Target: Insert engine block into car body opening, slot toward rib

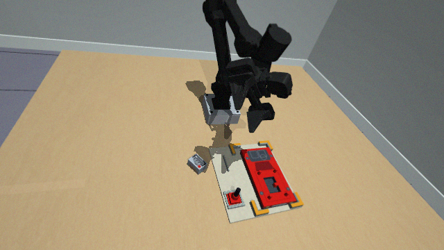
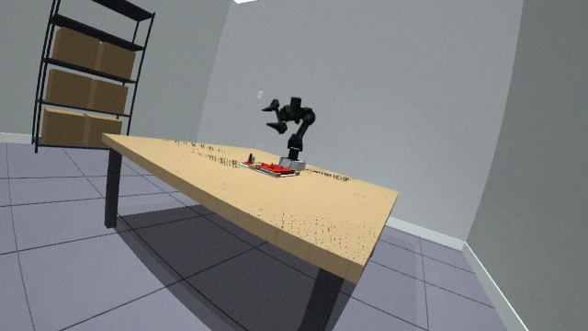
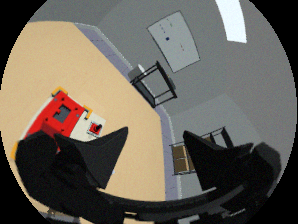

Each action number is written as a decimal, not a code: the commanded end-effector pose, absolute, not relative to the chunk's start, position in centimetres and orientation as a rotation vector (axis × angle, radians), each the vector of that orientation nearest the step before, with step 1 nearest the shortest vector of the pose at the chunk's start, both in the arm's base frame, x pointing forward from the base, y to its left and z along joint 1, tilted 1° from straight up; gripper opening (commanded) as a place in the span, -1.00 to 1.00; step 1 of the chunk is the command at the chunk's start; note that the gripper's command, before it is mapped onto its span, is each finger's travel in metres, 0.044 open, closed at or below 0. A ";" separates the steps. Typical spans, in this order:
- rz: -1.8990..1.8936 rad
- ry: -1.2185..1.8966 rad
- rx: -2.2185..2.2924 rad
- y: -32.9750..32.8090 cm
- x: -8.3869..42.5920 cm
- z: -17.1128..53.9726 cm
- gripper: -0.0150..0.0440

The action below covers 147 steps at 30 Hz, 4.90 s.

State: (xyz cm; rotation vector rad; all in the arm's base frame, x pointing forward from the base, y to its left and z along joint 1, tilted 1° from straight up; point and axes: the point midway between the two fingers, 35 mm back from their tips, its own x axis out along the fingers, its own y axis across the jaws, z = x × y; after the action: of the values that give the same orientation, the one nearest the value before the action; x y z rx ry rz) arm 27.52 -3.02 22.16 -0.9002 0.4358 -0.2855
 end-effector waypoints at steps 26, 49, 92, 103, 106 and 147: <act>0.092 1.113 -0.915 -8.9 28.4 15.4 1.00; 0.463 1.488 -0.517 -12.1 24.3 12.3 1.00; 0.464 1.488 -0.517 -12.1 25.0 1.0 0.47; 0.464 1.488 -0.517 -12.1 25.0 1.0 -0.05; 0.464 1.488 -0.517 -12.1 25.0 1.0 -0.18; 0.463 1.488 -0.517 -12.0 24.7 13.1 -0.49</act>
State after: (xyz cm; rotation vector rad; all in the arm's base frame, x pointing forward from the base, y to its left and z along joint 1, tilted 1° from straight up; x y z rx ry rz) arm 24.78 -12.15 12.01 -0.5156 1.4982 0.4669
